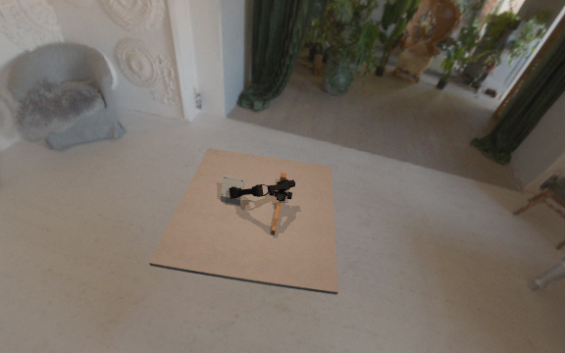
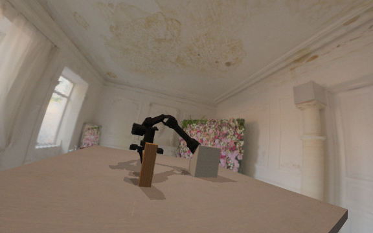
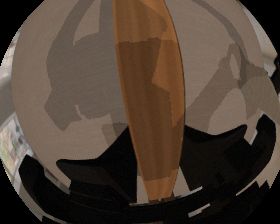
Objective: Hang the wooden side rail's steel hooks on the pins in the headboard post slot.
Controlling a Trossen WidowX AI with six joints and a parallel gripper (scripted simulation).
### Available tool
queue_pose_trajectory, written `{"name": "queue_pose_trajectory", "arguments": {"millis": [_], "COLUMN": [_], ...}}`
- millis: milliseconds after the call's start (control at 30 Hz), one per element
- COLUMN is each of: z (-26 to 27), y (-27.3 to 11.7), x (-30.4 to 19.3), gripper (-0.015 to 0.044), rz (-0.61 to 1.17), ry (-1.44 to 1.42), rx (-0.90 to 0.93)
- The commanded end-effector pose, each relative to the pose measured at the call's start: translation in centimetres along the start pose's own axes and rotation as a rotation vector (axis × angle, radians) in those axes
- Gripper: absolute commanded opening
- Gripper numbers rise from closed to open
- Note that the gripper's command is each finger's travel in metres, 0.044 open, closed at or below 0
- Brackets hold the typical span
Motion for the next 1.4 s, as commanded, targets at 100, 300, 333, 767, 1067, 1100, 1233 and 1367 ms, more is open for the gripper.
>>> {"name": "queue_pose_trajectory", "arguments": {"millis": [100, 300, 333, 767, 1067, 1100, 1233, 1367], "z": [0.0, -0.05, -0.06, -0.17, -0.23, -0.23, -0.19, -0.16], "y": [-0.39, -0.35, -0.36, -0.4, -0.38, -0.38, -0.37, -0.33], "x": [-0.31, -0.39, -0.4, -0.58, -0.69, -0.7, -0.74, -0.78], "gripper": [0.0, 0.0, 0.0, 0.0, 0.0, 0.0, 0.0, 0.0], "rz": [0.002, 0.002, 0.002, 0.002, 0.002, 0.002, 0.002, 0.002], "ry": [0.005, 0.005, 0.005, 0.005, 0.005, 0.005, 0.005, 0.005], "rx": [0.013, 0.013, 0.013, 0.013, 0.013, 0.013, 0.013, 0.013]}}
Point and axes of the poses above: the point midway between the two fingers, 35 mm back from their tips, its own y axis out along the fingers, its own z axis across the jaws, x = y × z, the point moved 5 cm from there along -y, back along the fingers, and after that the axes turned 14 degrees about -y, right-handed, at the moved point
